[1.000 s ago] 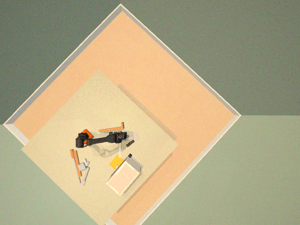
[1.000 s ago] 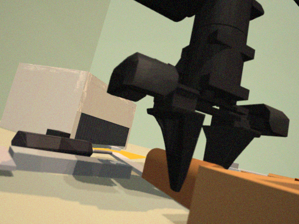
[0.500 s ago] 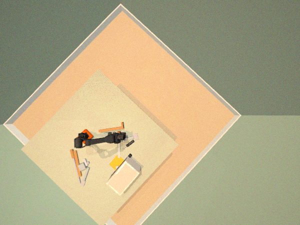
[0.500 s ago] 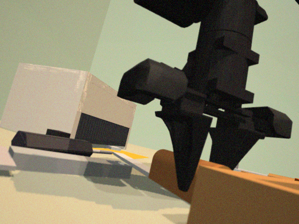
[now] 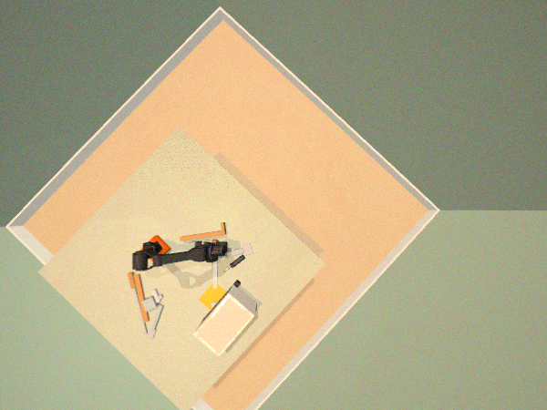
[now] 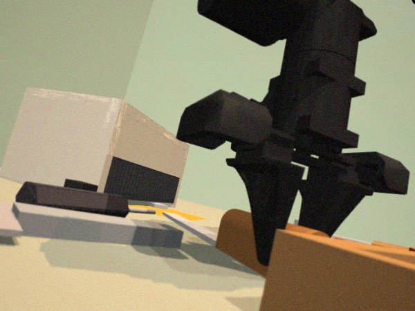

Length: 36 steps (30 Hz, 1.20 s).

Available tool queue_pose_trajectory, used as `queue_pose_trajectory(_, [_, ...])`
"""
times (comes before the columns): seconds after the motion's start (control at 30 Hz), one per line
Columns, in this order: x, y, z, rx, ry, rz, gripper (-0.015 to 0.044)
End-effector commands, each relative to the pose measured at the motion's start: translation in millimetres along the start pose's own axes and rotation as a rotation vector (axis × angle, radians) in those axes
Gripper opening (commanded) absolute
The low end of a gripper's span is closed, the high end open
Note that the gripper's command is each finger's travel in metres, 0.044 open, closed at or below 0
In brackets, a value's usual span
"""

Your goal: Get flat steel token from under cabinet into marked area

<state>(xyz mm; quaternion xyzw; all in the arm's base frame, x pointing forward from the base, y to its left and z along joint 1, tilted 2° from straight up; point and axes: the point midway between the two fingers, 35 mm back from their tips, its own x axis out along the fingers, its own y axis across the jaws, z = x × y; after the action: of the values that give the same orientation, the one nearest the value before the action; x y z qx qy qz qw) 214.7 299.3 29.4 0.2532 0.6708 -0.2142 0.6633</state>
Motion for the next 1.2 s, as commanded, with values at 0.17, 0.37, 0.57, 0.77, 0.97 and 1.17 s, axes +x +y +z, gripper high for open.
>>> queue_pose_trajectory(0.17, [-1.9,-6.8,2.9,-0.002,-0.004,0.005,0.0])
queue_pose_trajectory(0.37, [-1.8,-11.4,4.4,-0.002,-0.004,0.005,0.0])
queue_pose_trajectory(0.57, [-1.6,-16.1,5.8,-0.002,-0.005,0.004,0.0])
queue_pose_trajectory(0.77, [-1.4,-20.8,7.2,-0.002,-0.005,0.004,0.0])
queue_pose_trajectory(0.97, [-1.3,-22.9,7.8,-0.027,-0.005,0.003,0.0])
queue_pose_trajectory(1.17, [-1.2,-24.0,8.2,-0.072,-0.005,0.003,0.0])
